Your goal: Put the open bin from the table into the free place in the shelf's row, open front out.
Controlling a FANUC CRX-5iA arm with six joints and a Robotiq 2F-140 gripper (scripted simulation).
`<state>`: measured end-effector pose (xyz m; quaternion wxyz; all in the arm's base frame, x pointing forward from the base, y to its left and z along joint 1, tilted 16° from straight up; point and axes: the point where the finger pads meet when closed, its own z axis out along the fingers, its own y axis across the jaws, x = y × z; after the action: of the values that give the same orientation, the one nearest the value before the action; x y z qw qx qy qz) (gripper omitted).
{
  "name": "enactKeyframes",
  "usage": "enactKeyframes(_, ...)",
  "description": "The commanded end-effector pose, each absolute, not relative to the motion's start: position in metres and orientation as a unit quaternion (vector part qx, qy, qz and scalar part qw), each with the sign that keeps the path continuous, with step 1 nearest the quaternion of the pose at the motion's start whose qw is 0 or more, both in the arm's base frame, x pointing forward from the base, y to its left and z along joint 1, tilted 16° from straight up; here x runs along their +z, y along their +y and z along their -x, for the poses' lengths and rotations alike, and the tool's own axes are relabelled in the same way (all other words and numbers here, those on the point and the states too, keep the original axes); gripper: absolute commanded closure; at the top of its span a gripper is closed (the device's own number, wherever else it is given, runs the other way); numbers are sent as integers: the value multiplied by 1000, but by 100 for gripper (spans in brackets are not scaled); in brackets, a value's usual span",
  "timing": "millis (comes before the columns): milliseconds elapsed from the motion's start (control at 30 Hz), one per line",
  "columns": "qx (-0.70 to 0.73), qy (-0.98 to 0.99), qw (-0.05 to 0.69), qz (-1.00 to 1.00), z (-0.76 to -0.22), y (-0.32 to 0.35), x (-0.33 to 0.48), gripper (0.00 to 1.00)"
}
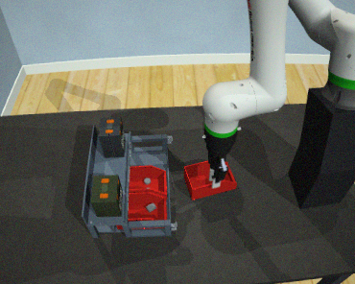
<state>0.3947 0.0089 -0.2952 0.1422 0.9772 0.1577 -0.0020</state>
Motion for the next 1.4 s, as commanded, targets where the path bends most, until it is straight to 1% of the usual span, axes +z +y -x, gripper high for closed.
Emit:
enactKeyframes(0, -1, 158, 142, -977, -395, 9, -296, 85)
enactKeyframes(833, -1, 158, 142, -977, -396, 1, -323, 85)
enactKeyframes(1367, -1, 158, 142, -977, -396, 0, -327, 85)
